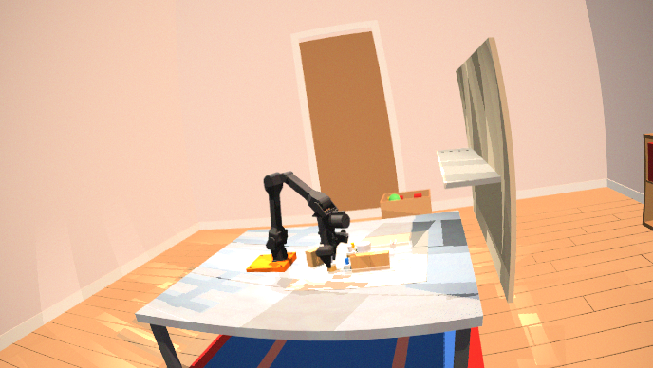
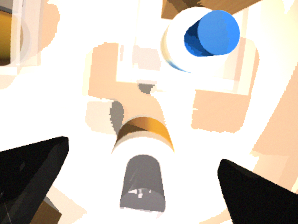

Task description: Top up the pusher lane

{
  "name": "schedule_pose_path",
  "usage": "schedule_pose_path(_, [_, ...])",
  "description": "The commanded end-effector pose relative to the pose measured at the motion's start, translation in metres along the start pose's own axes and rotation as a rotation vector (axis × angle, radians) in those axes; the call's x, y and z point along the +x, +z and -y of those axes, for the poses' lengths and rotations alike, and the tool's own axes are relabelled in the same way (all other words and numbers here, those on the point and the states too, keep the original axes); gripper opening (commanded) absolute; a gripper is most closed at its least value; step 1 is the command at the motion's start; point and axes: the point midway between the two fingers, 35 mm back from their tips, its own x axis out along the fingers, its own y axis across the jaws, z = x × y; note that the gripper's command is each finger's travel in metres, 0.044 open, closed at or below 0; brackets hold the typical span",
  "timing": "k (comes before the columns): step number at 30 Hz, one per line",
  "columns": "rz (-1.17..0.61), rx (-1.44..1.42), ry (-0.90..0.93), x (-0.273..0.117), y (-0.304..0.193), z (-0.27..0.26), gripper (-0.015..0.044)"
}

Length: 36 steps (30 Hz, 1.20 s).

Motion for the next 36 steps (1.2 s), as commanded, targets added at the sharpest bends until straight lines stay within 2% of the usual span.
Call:
schedule_pose_path(1, [-0.015, -0.003, 0.000, 0.009, -0.004, -0.001, 0.0440])
schedule_pose_path(2, [-0.015, -0.003, 0.000, 0.010, -0.004, -0.001, 0.0440])
schedule_pose_path(13, [-0.015, -0.003, 0.000, 0.010, -0.004, -0.001, 0.0151])
schedule_pose_path(19, [-0.015, -0.003, 0.000, 0.010, -0.004, -0.001, 0.0111])
schedule_pose_path(23, [-0.015, 0.000, -0.001, 0.006, -0.004, 0.000, 0.0006])
schedule_pose_path(36, [-0.018, 0.011, -0.003, -0.057, 0.000, 0.008, 0.0000])
